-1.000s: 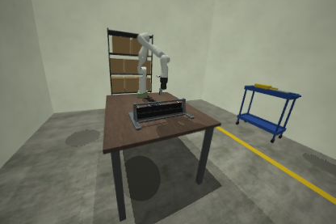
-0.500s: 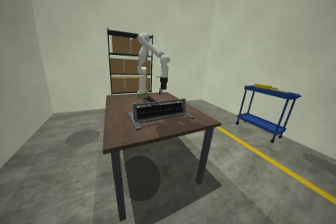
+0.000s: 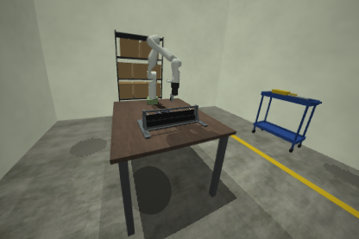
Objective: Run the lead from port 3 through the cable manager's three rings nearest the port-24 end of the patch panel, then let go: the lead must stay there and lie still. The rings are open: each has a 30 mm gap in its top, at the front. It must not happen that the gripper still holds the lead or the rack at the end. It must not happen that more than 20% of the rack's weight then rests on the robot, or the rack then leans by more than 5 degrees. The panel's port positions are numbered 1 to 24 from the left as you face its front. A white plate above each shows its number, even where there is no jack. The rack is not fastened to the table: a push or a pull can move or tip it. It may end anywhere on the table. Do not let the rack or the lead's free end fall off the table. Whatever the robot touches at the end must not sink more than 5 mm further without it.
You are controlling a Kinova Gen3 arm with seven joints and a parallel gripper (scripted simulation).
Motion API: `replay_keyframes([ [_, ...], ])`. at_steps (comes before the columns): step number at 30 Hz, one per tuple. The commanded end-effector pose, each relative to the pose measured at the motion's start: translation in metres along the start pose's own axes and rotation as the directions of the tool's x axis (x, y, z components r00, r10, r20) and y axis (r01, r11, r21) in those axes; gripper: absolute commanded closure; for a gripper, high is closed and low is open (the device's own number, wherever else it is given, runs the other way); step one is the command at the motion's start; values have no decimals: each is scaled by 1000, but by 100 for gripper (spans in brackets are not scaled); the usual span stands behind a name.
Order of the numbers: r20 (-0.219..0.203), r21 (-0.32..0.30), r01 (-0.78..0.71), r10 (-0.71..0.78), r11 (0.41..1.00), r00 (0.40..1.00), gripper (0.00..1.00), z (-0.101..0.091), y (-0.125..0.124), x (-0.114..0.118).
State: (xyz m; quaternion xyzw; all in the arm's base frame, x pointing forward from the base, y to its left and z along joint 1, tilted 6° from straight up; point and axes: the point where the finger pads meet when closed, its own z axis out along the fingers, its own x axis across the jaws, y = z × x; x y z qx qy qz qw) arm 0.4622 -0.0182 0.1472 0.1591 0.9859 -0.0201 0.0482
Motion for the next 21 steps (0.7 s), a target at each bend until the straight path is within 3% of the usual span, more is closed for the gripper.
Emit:
replay_keyframes([
  [1,7,-2,-1,1,1000,1000,33,-1,1,-1],
  [15,7,-1,-1,1,1000,1000,33,14,2,-1],
  [21,5,0,1,-1,1000,1000,33,30,2,0],
])
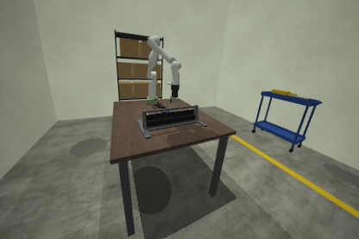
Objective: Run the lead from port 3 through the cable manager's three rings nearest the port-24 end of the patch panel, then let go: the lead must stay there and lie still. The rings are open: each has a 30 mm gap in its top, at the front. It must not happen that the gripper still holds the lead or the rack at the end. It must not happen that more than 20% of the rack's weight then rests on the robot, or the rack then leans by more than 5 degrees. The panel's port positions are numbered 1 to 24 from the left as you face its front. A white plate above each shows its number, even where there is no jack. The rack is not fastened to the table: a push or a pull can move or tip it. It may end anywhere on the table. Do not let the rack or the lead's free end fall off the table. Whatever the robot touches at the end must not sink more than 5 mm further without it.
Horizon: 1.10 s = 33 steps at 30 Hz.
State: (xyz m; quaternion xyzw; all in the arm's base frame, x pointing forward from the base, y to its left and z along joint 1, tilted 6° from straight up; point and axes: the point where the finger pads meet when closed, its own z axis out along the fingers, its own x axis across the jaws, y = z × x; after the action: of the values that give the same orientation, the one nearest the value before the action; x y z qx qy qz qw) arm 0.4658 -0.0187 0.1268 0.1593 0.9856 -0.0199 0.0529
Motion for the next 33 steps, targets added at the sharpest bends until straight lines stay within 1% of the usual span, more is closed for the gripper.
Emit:
replay_keyframes([
  [1,-5,2,1,-1,1000,1000,33,12,0,2],
  [8,-5,2,2,-2,1000,1000,33,33,1,2],
  [10,-5,2,2,-2,1000,1000,33,33,1,2],
  [22,-3,1,1,-1,1000,1000,33,65,2,1],
  [25,-3,0,1,-1,1000,1000,33,70,2,0],
  [33,-2,0,0,0,1000,1000,33,76,2,0],
])
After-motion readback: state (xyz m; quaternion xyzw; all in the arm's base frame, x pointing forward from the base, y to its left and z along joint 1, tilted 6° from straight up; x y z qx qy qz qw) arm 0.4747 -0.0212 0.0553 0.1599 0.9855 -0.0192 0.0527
